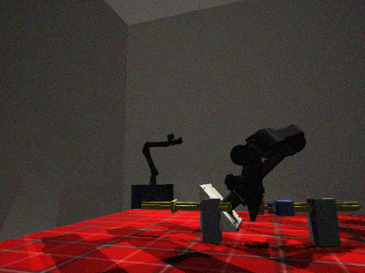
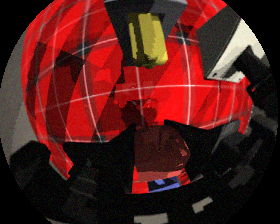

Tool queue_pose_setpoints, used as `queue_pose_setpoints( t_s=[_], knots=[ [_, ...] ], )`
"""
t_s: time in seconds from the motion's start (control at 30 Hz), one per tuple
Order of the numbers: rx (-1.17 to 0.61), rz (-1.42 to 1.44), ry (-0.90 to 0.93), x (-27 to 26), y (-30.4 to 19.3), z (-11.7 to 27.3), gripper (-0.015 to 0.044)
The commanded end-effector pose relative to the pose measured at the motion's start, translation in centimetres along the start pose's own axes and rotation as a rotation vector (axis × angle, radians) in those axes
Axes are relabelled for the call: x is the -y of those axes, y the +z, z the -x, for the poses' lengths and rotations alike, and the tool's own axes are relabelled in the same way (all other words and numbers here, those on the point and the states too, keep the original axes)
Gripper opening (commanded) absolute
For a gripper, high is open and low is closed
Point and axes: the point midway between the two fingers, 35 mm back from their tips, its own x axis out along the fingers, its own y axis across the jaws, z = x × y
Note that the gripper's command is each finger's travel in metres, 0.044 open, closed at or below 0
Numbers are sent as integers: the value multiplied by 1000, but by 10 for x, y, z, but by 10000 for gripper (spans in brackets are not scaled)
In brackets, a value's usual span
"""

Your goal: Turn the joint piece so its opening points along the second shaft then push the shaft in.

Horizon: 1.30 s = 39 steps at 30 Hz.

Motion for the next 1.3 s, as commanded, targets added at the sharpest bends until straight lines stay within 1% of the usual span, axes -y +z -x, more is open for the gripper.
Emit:
queue_pose_setpoints(
  t_s=[0.0, 0.7, 0.87, 0.9, 0.97, 1.27],
  knots=[
    [-79, 12, 0, 0, 0, -4, 0],
    [-92, 13, -2, 0, -1, -4, 0],
    [-92, 13, -2, 0, -1, -4, 131],
    [-92, 13, -2, 0, -1, -4, 147],
    [-92, 13, -2, 0, -1, -4, 147],
    [-92, 13, -2, 0, -1, -4, 383]
  ],
)
